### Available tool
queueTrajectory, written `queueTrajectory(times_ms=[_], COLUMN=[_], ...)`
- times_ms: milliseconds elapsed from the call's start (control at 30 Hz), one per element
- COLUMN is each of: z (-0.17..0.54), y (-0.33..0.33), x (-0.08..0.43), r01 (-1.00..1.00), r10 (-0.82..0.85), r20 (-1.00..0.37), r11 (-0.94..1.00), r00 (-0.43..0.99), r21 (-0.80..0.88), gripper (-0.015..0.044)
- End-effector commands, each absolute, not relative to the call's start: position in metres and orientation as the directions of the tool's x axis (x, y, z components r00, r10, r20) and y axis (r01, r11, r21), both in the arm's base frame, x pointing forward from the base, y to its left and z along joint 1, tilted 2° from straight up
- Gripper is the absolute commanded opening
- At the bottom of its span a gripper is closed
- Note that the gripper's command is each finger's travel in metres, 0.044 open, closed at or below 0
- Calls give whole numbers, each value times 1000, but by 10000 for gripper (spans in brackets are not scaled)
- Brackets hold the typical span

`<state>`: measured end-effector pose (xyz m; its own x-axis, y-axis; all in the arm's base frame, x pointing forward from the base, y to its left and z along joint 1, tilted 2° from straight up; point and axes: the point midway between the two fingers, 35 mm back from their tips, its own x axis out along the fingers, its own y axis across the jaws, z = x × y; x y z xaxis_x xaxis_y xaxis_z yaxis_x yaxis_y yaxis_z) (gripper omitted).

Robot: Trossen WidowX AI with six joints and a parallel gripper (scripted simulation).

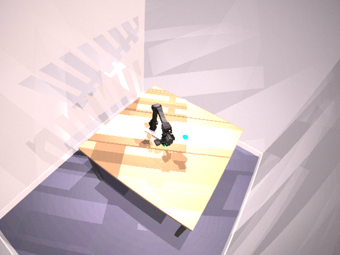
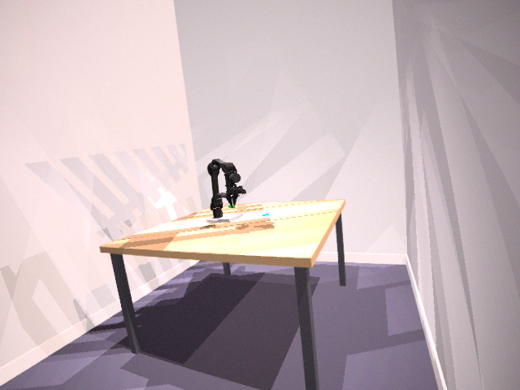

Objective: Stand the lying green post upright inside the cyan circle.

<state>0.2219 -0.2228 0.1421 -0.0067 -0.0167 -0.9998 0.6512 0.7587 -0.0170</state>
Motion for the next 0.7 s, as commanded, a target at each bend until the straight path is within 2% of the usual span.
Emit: queueTrajectory(times_ms=[0,667], z=[145,151], y=[-218,-176], x=[231,274], r01=[609,329], r10=[-18,-20], r20=[-1000,-999], r11=[793,944], r00=[5,27], r21=[-12,-10], gripper=[23,23])
